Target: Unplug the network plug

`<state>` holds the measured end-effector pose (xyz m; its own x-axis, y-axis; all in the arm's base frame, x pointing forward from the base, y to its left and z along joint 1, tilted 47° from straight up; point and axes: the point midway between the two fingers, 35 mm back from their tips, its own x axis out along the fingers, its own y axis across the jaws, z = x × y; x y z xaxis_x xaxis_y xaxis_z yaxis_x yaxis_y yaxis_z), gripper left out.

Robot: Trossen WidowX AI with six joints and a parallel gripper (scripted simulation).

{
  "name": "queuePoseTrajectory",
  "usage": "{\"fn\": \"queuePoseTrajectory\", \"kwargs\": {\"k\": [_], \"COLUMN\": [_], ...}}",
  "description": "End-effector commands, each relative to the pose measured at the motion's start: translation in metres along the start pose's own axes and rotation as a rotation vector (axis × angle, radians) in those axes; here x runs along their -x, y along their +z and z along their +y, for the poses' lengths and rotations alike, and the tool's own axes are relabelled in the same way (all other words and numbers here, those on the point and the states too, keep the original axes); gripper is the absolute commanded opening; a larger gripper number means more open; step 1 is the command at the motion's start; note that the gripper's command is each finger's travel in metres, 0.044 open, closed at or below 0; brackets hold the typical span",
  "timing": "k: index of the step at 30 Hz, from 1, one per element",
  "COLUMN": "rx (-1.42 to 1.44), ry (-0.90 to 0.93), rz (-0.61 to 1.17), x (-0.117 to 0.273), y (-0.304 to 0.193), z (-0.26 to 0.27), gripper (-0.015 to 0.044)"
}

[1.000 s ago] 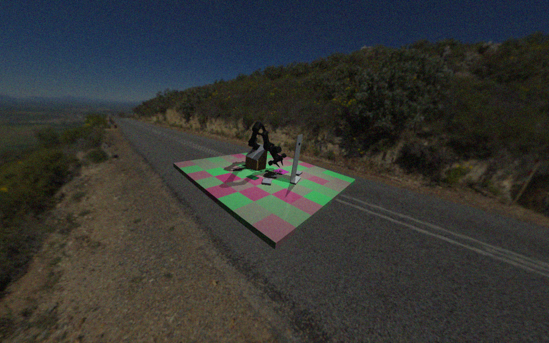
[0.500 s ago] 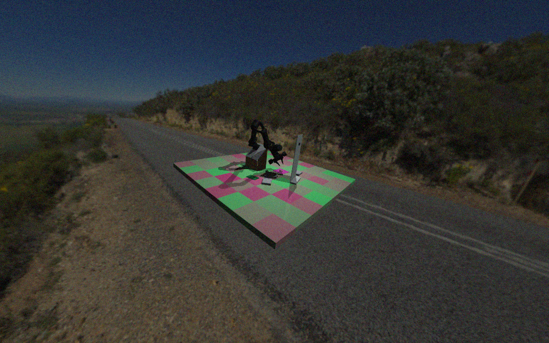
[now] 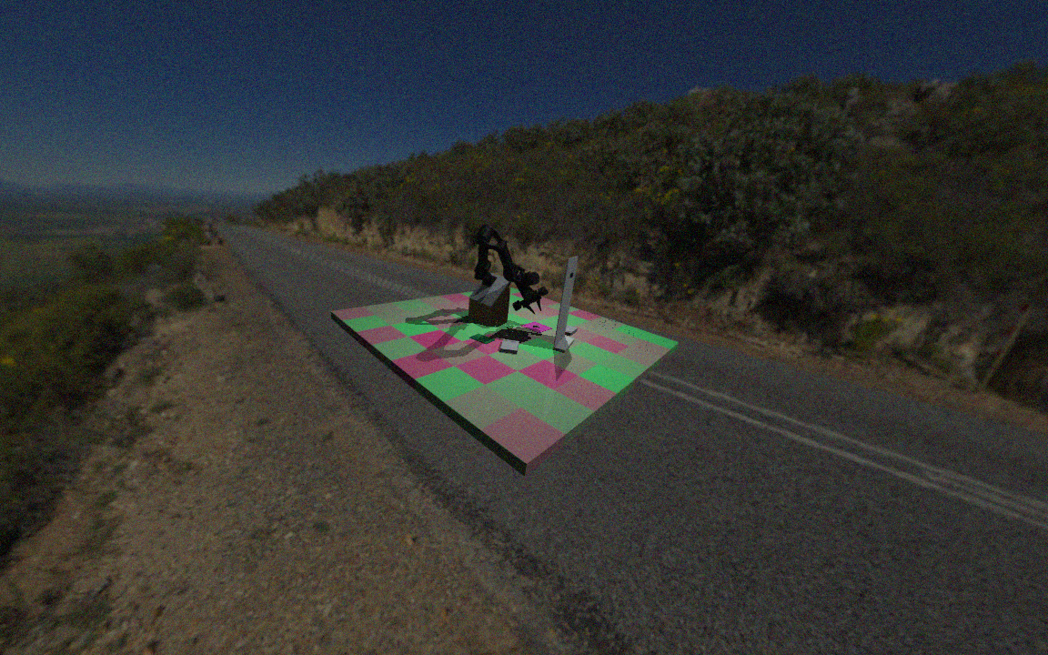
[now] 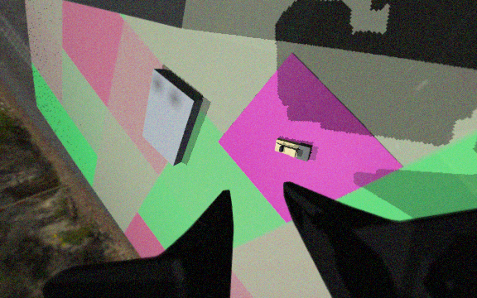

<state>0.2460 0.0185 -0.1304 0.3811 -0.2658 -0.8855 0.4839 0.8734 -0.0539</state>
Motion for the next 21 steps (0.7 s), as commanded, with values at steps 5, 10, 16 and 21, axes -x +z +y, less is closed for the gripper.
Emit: {"fn": "queuePoseTrajectory", "kwargs": {"k": [5,10,16,21], "rx": [-0.004,-0.004,-0.004,-0.004], "ry": [-0.003,-0.003,-0.003,-0.003], "rz": [-0.003,-0.003,-0.004,-0.004], "x": [0.007,0.012,0.018,0.022], "y": [0.0,0.0,0.0,0.0], "z": [0.004,0.007,0.01,0.012], "gripper": [0.0156,0.0156,0.0156,0.0156]}}
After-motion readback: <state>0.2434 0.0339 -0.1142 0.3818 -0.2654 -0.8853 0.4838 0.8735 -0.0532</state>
